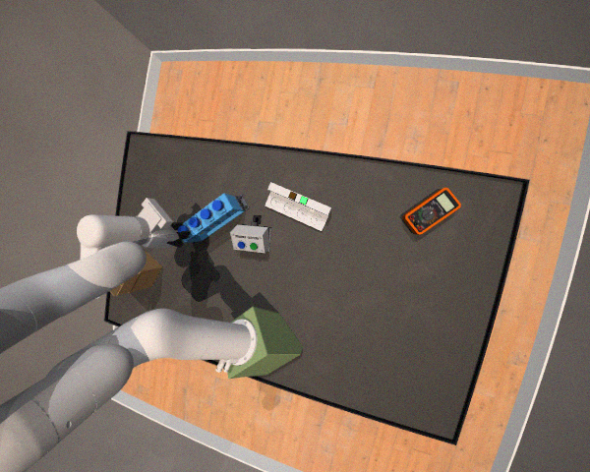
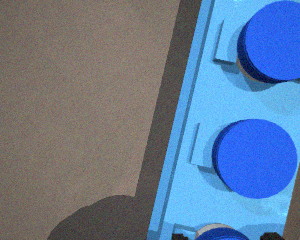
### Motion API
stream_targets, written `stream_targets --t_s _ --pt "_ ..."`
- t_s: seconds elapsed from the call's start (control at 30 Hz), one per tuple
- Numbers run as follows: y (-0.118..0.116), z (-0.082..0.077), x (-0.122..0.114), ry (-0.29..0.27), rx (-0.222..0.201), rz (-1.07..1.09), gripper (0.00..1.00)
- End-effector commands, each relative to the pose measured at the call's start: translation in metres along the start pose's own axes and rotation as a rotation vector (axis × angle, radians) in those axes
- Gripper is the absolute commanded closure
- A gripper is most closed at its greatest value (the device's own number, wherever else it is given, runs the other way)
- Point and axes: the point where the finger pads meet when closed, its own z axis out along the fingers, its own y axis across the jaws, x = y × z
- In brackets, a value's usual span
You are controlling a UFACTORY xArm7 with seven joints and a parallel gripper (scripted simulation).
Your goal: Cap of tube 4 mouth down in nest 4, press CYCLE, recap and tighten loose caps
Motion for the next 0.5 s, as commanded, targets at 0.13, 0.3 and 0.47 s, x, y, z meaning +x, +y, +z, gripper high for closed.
stream_targets --t_s 0.13,0.3,0.47 --pt "-0.0016 -0.0004 0.0002 0.001 0.004 0.000 1.00" --pt "-0.0016 -0.0004 0.0002 0.001 0.004 0.000 1.00" --pt "-0.0016 -0.0003 0.0002 0.001 0.004 0.040 1.00"
